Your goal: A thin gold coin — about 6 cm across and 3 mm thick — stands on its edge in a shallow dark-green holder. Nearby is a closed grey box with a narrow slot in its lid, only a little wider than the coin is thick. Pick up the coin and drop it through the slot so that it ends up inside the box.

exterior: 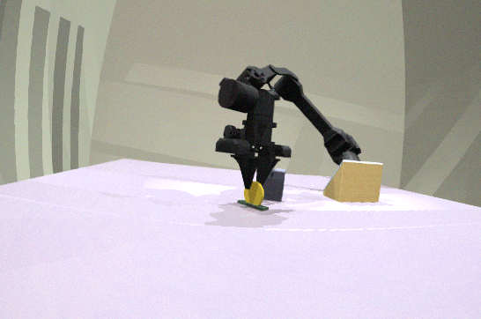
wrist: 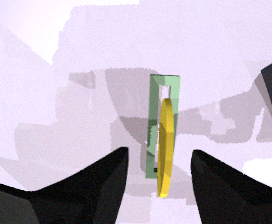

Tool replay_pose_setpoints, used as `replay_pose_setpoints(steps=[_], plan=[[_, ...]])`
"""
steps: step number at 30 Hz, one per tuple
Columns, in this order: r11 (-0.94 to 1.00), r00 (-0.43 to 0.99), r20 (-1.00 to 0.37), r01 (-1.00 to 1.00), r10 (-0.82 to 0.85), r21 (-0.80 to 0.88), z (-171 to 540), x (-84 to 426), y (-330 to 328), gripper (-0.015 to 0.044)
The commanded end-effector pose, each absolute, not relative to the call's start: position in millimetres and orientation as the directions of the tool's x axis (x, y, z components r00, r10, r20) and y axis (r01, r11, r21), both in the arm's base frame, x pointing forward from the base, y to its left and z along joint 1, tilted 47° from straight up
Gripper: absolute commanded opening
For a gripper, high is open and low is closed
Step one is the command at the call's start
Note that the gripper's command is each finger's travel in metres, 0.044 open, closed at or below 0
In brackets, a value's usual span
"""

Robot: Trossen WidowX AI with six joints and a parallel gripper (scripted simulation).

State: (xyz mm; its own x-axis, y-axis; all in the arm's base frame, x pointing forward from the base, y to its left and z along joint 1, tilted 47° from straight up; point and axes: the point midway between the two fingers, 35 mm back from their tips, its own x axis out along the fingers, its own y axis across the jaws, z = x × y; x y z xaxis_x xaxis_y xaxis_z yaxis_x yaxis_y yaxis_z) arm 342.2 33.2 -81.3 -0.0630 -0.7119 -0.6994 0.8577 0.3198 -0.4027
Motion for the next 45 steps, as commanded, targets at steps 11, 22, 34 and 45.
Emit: replay_pose_setpoints(steps=[11,22,34,45], plan=[[0.319,-0.063,-0.694,0.856,-0.717,-0.407,-98,338,15,0.0161],[0.318,-0.063,-0.694,0.857,-0.718,-0.406,-102,338,11,0.0003],[0.318,-0.063,-0.694,0.857,-0.717,-0.406,-101,338,12,0.0],[0.322,-0.061,-0.697,0.856,-0.715,-0.405,-83,343,33,0.0]])
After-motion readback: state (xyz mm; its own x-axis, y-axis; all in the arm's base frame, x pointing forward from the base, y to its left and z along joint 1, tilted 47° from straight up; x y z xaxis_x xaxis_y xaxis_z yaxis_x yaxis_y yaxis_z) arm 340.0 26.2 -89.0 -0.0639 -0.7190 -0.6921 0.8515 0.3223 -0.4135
